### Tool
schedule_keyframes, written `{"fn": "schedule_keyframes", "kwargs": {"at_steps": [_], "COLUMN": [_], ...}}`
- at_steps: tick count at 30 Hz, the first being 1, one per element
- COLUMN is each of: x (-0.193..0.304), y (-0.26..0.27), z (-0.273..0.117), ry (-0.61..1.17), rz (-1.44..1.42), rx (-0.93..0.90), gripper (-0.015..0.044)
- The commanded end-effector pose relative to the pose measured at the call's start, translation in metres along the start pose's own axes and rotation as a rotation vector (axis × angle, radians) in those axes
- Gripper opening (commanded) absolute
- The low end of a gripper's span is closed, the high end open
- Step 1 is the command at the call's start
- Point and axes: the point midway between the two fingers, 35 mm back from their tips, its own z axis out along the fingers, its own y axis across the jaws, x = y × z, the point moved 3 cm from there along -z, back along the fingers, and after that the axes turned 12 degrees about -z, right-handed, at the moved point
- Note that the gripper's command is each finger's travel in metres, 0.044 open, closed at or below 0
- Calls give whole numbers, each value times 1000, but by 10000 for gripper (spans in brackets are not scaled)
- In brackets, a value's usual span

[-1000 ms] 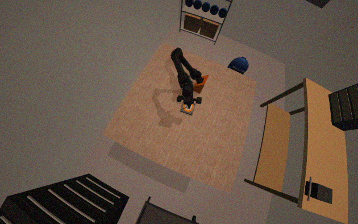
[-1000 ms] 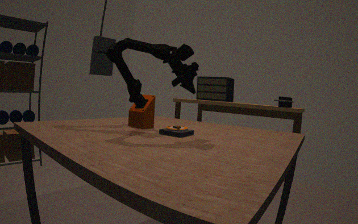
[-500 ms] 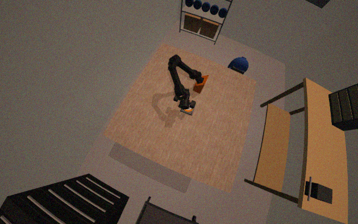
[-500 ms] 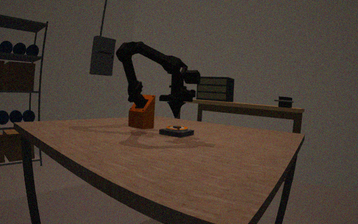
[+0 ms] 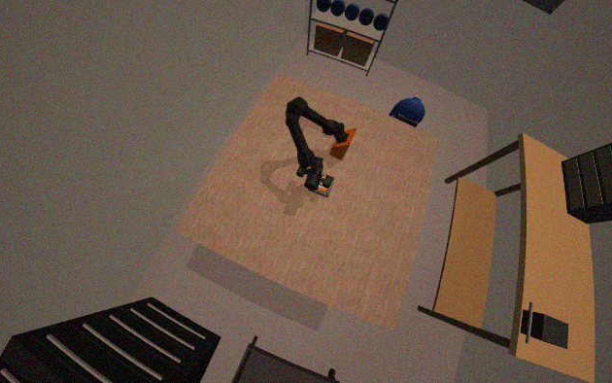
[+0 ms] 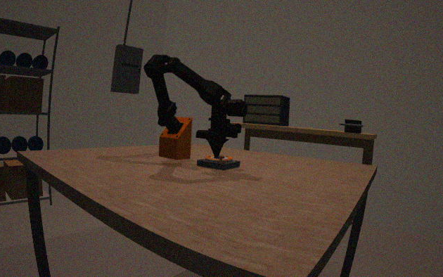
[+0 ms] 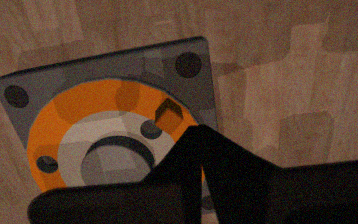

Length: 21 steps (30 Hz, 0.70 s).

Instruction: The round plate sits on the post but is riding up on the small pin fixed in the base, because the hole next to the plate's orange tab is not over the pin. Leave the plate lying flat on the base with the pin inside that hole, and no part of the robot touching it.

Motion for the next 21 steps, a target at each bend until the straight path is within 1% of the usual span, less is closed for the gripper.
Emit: {"fn": "schedule_keyframes", "kwargs": {"at_steps": [1,21], "x": [0,-23], "y": [1,12], "z": [3,3], "ry": [3,2], "rz": [-8,-7], "rx": [3,3], "gripper": [0,0]}}
